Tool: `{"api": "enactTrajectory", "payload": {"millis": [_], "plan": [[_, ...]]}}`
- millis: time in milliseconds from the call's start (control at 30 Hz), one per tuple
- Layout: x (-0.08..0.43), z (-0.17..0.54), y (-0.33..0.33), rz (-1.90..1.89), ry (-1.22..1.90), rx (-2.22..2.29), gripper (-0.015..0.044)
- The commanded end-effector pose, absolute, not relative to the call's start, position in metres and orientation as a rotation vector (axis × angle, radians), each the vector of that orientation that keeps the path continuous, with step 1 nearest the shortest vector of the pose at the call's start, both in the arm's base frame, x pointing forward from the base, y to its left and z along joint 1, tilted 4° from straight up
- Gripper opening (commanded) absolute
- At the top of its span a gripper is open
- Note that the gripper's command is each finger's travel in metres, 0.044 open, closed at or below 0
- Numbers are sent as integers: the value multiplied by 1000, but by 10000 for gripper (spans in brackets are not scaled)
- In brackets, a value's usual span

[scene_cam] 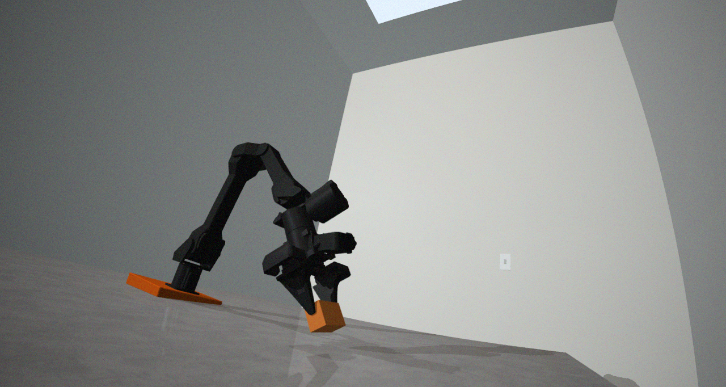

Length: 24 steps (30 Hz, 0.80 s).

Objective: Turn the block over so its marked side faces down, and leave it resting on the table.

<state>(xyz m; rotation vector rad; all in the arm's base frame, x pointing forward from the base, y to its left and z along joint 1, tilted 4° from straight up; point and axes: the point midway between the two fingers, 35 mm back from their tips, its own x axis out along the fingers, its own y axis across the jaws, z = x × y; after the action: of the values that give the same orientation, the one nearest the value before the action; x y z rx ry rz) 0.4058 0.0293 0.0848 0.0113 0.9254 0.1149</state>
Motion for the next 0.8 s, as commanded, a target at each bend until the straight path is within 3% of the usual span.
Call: {"api": "enactTrajectory", "payload": {"millis": [0,767], "plan": [[410,79,30,115,888,19,0],[418,48,32,106,533,37,0]]}}
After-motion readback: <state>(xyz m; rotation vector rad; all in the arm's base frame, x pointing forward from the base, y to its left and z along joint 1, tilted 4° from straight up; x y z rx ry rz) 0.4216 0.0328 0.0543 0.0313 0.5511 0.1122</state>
